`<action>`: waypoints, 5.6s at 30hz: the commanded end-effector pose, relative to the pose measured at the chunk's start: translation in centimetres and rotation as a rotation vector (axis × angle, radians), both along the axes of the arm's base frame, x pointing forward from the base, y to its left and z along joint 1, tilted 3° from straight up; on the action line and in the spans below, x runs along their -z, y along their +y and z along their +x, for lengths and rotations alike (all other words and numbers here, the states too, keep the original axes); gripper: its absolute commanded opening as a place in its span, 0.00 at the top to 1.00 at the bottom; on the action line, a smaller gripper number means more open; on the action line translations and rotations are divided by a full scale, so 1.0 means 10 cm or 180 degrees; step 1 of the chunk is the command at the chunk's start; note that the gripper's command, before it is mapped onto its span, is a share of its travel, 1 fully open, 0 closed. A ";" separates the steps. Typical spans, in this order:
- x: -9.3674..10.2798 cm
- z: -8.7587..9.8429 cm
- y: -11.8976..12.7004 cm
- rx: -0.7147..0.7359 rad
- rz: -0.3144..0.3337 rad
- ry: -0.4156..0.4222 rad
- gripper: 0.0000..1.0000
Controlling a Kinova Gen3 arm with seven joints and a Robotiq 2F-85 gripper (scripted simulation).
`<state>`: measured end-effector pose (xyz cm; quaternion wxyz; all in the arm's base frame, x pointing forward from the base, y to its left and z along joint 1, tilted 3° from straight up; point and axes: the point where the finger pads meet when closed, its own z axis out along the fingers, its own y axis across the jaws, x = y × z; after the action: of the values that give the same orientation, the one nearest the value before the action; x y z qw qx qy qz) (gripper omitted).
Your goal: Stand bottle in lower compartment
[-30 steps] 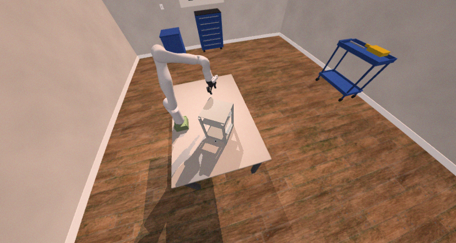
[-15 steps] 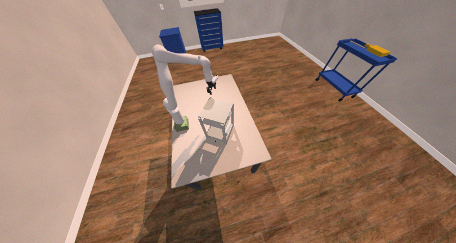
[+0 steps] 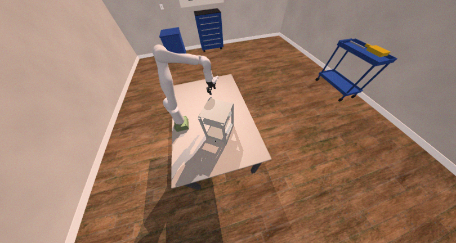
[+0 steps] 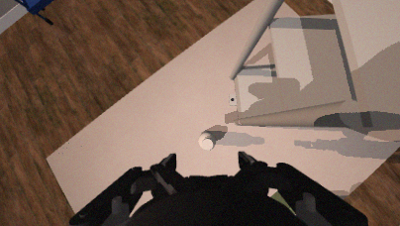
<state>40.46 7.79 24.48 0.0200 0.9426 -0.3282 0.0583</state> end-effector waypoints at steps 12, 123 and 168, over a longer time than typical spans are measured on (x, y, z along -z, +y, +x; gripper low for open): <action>0.01 -0.02 -0.01 -0.0018 0.0038 0.0066 0.00; 0.12 -0.04 -0.02 0.0121 -0.0856 -0.0807 0.22; 0.33 -0.02 -0.05 0.0544 -0.2927 -0.2906 0.22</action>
<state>40.34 7.16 22.26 0.2635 0.6987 -0.3380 0.5728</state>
